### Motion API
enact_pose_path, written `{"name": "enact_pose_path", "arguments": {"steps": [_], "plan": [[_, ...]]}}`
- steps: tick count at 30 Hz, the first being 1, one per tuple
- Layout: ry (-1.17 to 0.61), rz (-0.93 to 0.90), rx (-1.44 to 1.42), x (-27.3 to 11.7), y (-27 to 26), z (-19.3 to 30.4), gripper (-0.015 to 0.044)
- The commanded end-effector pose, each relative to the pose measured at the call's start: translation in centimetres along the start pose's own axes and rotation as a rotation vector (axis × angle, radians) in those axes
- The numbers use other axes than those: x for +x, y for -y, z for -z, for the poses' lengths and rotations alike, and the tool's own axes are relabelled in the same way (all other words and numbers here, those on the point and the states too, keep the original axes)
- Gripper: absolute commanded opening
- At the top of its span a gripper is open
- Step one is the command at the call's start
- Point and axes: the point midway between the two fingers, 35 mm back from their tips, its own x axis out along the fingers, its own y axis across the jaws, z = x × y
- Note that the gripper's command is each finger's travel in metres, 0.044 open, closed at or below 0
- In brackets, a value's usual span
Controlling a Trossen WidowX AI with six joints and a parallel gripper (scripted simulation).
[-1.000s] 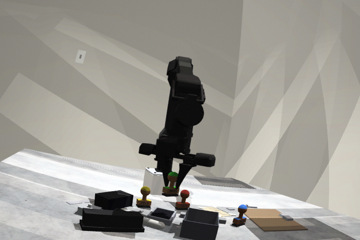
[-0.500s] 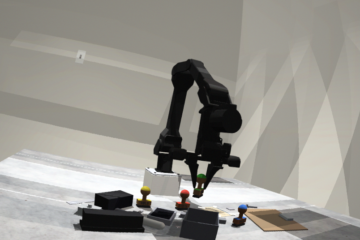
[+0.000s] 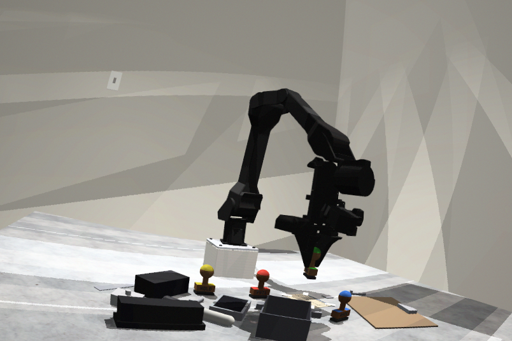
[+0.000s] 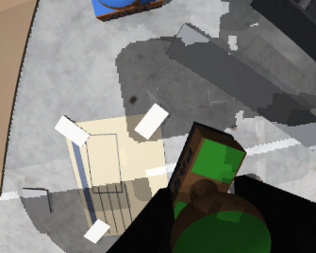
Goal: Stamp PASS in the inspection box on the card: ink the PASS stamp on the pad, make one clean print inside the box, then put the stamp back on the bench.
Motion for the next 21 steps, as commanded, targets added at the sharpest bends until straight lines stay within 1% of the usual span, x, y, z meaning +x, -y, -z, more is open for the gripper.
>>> {"name": "enact_pose_path", "arguments": {"steps": [1, 10, 21], "plan": [[-0.002, -0.006, -0.130, 0.1, -2.1, 0.6, 0.0000], [-0.005, -0.011, -0.393, 0.1, -6.1, 2.1, 0.0000], [-0.005, -0.011, -0.398, 0.6, -6.2, 2.1, 0.0000]]}}
